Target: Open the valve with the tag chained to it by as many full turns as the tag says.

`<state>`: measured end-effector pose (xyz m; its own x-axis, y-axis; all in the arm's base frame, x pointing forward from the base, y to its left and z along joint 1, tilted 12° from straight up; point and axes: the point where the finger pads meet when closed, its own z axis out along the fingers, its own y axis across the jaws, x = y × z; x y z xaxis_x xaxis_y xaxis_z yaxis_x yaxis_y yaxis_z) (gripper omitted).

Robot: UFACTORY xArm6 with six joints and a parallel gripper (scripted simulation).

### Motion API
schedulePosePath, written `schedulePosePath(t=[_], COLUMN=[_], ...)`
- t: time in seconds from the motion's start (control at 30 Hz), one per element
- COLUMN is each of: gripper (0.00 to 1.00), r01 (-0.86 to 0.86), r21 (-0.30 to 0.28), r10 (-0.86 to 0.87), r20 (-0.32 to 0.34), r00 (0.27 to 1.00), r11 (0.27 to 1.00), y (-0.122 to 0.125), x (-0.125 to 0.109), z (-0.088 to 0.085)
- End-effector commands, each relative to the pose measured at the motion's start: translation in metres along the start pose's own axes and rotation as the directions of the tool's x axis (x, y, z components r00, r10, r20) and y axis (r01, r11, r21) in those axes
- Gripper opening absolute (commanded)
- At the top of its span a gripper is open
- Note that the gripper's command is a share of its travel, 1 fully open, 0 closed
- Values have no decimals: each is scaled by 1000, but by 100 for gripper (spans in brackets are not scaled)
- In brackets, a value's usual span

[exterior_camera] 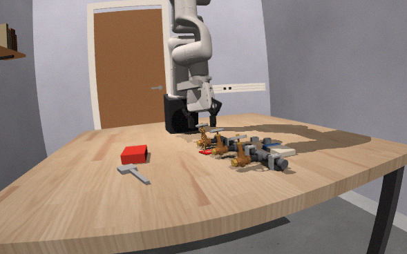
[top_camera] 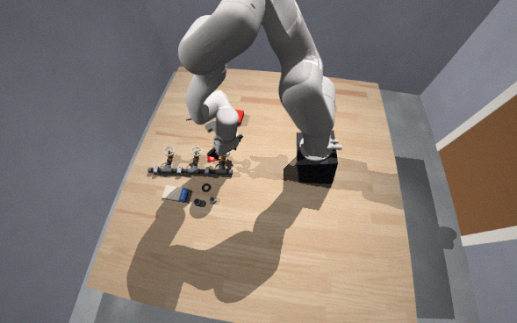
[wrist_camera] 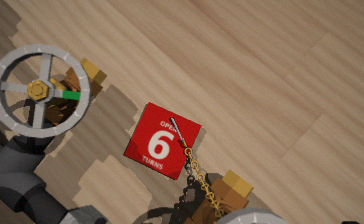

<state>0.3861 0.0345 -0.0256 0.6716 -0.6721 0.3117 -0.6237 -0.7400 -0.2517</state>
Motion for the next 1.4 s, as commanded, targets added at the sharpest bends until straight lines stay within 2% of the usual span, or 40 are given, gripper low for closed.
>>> schedulePosePath(t=[0.0,0.03,0.13,0.33,1.37], gripper=[100,100,100,100,100], r01=[-170,-312,-411,-637,-643], r21=[53,56,56,97,100], r10=[169,311,409,632,637], r20=[16,30,41,84,87], r00=[985,950,912,771,766], r11=[984,948,910,765,759], y=[0,0,0,0,0], x=[1,1,1,1,1], z=[0,0,0,0,0])
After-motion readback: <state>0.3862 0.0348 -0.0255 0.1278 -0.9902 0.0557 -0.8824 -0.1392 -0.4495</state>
